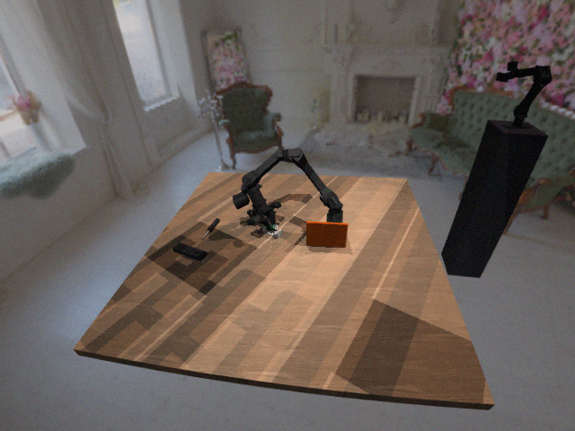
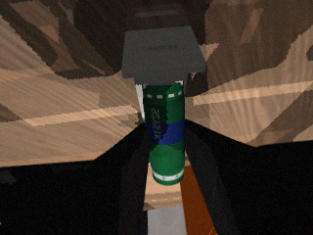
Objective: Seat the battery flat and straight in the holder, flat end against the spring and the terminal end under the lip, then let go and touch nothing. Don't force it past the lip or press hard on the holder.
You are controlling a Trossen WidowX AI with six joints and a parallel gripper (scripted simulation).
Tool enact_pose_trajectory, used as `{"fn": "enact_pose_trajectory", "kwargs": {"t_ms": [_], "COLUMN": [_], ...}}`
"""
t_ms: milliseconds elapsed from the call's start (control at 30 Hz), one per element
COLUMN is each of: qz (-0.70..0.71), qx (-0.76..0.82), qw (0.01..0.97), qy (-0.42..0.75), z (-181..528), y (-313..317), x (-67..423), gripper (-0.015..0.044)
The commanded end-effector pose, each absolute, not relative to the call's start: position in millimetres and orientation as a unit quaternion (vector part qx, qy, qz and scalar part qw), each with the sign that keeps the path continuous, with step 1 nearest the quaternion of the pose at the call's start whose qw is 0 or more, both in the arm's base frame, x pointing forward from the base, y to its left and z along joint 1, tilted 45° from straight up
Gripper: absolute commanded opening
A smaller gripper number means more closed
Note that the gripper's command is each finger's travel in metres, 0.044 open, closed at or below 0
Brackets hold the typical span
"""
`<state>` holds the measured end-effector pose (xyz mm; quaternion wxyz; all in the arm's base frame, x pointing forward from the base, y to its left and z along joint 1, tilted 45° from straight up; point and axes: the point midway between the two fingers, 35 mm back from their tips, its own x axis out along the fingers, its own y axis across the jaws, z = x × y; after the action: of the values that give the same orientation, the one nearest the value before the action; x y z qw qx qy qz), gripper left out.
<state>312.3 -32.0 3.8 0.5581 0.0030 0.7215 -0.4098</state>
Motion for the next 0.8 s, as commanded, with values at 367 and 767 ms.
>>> {"fn": "enact_pose_trajectory", "kwargs": {"t_ms": [367, 767], "qz": [-0.409, -0.405], "qx": [-0.003, -0.019], "qw": [0.569, 0.595], "qy": [0.713, 0.694], "z": [4.0, 0.0], "y": [-34.8, -35.0], "x": [318.8, 318.1], "gripper": [0.0079, 0.0079]}}
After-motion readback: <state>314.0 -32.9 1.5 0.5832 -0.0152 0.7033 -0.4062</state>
